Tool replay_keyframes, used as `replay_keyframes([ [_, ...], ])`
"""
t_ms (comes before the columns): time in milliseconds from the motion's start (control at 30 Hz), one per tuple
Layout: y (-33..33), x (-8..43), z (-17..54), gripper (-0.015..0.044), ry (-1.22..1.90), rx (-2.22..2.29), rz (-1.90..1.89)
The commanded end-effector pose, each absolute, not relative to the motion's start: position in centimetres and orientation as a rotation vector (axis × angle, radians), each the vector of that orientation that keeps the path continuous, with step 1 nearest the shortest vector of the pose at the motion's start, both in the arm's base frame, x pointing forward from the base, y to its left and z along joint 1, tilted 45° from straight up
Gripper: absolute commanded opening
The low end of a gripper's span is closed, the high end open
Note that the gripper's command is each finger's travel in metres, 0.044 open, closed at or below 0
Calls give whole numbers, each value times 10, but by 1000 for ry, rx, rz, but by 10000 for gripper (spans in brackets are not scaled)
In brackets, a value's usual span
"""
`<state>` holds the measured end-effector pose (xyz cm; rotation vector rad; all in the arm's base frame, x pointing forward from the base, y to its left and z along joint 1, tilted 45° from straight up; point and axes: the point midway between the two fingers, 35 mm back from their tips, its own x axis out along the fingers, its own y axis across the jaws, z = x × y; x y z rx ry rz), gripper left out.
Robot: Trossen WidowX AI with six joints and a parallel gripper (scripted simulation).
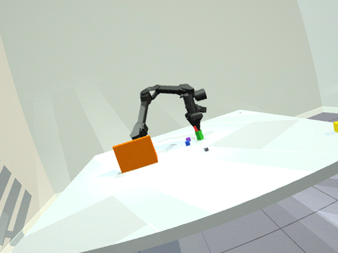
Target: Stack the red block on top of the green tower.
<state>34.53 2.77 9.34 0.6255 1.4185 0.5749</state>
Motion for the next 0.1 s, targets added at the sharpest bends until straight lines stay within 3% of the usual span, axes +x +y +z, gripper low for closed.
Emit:
replay_keyframes([
  [0, 28, 345, 93, 440, 1418, 626, 575],
  [67, 28, 345, 93, 440, 1418, 626, 575],
])
